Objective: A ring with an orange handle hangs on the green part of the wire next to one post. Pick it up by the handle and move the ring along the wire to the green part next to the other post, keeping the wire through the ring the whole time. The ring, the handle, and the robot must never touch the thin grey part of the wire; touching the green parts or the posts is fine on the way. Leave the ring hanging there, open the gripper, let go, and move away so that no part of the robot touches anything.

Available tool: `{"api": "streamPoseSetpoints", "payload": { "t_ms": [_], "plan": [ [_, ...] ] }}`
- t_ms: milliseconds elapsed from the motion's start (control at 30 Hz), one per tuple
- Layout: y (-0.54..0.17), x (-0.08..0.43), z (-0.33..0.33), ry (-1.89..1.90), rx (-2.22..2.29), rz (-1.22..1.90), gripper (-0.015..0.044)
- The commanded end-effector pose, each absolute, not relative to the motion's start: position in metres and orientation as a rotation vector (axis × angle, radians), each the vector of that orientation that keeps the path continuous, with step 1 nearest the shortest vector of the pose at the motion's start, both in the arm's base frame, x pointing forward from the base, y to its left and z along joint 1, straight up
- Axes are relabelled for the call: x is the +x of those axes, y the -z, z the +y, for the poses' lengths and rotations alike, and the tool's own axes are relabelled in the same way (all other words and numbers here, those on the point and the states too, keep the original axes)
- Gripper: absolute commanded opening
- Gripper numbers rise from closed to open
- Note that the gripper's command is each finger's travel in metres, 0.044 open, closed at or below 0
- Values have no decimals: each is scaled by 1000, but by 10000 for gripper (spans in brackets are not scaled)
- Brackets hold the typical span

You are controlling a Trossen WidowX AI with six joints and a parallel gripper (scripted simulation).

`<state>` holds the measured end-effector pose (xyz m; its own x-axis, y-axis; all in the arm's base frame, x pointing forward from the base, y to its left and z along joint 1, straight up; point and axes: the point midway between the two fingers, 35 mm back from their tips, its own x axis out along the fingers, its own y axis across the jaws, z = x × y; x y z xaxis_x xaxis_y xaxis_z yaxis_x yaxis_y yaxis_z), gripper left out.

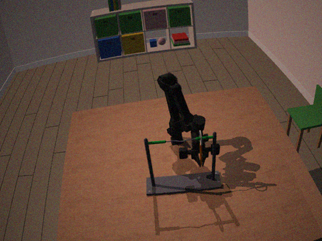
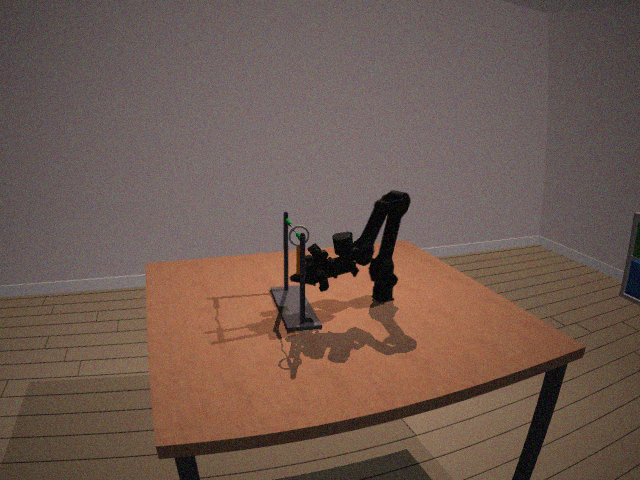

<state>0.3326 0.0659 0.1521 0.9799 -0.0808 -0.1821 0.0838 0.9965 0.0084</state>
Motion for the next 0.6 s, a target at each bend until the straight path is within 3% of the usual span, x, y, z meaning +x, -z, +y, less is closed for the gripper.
{"api": "streamPoseSetpoints", "payload": {
  "t_ms": [0,567],
  "plan": [
    [-145,333,66,89,16,189,-150],
    [-130,333,66,89,16,189,-150]
  ]
}}
